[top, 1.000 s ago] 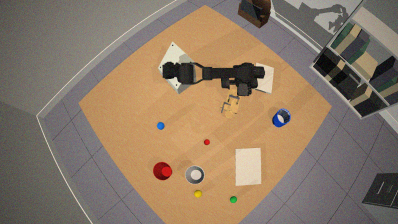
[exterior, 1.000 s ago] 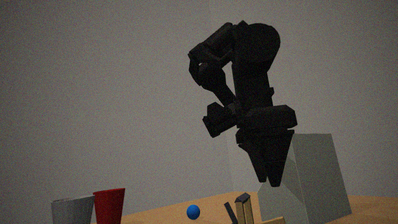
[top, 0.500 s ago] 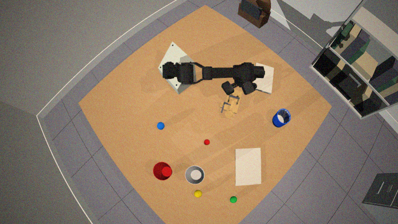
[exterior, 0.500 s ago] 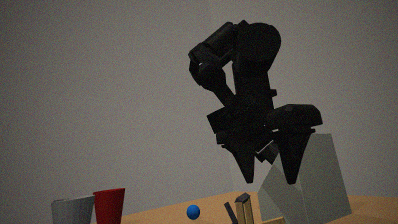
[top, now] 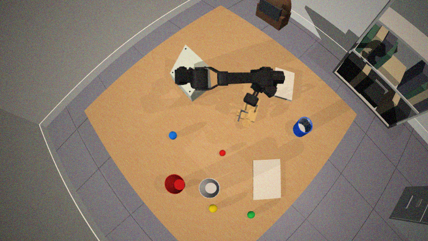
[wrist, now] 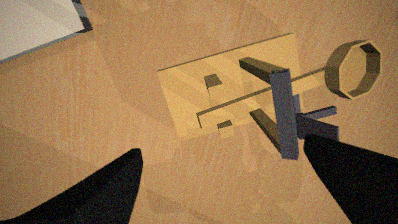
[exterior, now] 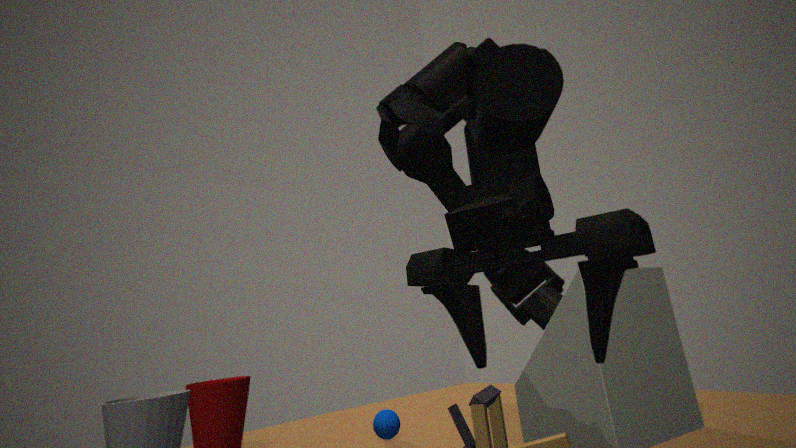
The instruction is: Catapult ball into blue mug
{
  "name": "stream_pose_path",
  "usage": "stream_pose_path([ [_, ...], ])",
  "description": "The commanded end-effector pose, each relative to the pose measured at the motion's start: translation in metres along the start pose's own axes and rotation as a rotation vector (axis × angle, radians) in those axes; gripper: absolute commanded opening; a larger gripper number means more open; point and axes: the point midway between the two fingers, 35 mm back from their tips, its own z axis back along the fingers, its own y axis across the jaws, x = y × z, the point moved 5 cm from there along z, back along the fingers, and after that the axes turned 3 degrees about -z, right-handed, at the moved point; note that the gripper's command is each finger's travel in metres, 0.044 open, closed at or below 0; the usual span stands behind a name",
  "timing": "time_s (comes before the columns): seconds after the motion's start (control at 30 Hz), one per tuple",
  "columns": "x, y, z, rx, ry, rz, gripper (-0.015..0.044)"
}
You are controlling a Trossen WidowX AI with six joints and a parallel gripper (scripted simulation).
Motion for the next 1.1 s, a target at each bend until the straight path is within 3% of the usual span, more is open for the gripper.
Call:
stream_pose_path([
  [0.0,-0.0003,0.0000,0.0009,0.002,0.002,0.147,0.0440],
  [1.07,-0.0016,0.0003,0.0040,0.003,0.004,1.260,0.0440],
])
